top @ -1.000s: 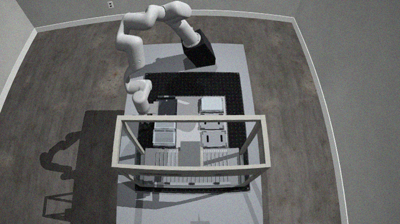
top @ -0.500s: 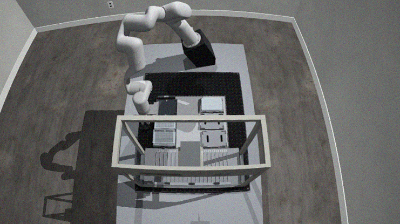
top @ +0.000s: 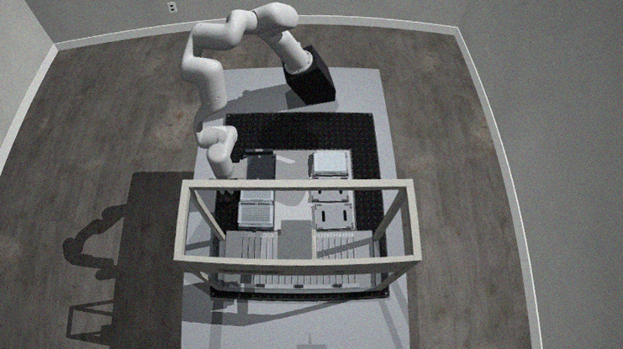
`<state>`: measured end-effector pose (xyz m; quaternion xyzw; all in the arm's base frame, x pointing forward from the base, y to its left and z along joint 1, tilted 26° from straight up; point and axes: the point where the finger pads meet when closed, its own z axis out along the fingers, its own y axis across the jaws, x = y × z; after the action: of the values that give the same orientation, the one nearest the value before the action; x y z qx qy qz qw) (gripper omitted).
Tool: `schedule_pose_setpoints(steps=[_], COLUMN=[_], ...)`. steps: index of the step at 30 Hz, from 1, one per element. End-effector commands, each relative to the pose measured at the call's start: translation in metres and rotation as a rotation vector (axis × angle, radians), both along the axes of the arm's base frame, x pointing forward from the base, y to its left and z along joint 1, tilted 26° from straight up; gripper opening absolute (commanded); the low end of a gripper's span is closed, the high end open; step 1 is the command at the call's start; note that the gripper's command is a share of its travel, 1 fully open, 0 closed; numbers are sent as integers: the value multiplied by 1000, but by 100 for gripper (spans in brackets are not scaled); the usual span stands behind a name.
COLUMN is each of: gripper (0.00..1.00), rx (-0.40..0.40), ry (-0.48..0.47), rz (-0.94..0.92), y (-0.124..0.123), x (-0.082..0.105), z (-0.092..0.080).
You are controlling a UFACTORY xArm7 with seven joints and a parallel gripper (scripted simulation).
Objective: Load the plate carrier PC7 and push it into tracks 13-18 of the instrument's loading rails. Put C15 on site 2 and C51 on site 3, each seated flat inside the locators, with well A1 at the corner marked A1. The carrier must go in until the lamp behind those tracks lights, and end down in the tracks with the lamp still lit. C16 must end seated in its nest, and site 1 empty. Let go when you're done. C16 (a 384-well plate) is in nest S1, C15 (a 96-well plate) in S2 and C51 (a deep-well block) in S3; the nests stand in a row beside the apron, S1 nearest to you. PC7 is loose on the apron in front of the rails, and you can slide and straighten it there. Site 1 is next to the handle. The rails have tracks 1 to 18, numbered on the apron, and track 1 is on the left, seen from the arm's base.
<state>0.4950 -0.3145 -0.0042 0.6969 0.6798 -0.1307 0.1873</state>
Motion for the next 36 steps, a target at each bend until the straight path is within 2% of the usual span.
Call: schedule_pose_setpoints(steps=[1, 36], gripper=[100, 100], rx=[-1, 0], ry=[-4, -4], rz=[2, 2], y=[2, 16], x=[2, 3], z=[1, -6])
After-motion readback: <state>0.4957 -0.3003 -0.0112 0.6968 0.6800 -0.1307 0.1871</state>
